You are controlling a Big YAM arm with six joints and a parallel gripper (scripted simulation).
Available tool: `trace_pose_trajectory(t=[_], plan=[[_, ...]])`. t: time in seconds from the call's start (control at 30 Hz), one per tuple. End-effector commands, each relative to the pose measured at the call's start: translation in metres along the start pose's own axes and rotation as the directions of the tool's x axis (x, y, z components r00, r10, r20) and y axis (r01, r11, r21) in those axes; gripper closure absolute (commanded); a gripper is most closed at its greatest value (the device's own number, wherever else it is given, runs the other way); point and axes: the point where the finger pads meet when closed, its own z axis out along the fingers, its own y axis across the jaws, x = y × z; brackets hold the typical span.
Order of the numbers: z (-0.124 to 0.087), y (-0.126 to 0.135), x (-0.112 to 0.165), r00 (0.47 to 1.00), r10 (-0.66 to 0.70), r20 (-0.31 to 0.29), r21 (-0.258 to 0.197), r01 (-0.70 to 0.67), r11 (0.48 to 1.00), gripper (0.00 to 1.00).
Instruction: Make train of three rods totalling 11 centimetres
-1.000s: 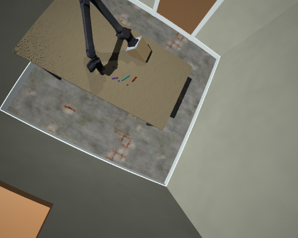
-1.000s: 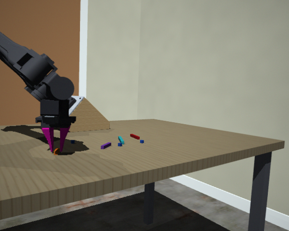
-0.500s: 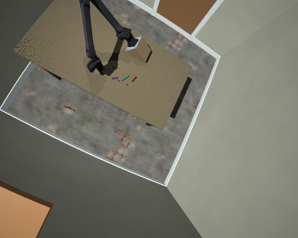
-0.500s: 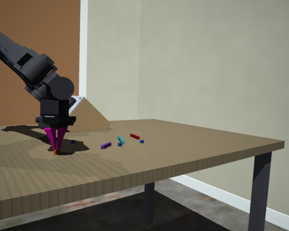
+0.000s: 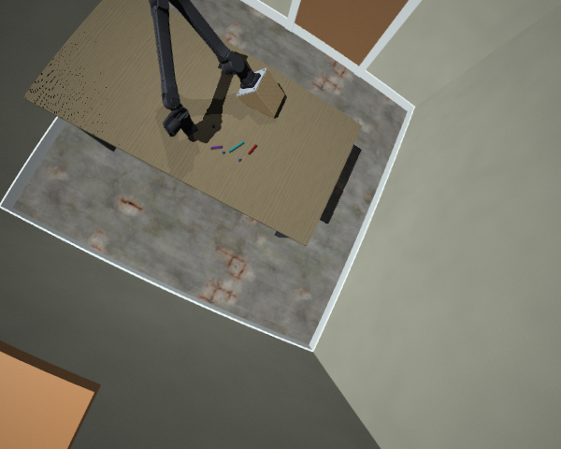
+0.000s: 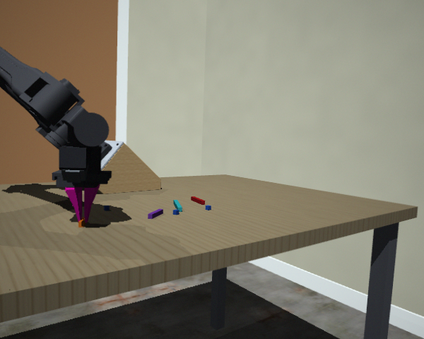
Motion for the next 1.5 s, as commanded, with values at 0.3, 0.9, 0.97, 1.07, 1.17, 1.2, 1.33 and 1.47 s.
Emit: trace_pose_trajectory(t=[0.3,0.9,0.97,1.07,1.17,1.2,1.33,1.47], plan=[[0.002,0.005,-0.002,1.0,-0.006,-0.001,-0.003,0.006,1.0,0.96],[-0.109,0.002,-0.017,0.999,0.027,0.04,-0.027,-0.026,0.999,0.96],[-0.116,0.002,-0.017,0.999,0.027,0.04,-0.028,-0.026,0.999,0.96],[-0.095,-0.002,0.002,1.0,0.006,-0.015,0.007,-0.006,1.0,0.96],[-0.098,-0.001,-0.006,1.0,0.015,-0.008,0.003,-0.015,1.0,0.96],[-0.1,-0.001,-0.008,1.0,0.017,-0.003,0.0,-0.017,1.0,0.96],[-0.106,0.004,-0.007,1.0,0.005,0.008,-0.007,-0.005,1.0,0.96],[-0.108,0.017,0.024,0.994,-0.104,0.013,-0.016,0.104,0.994,0.96]])
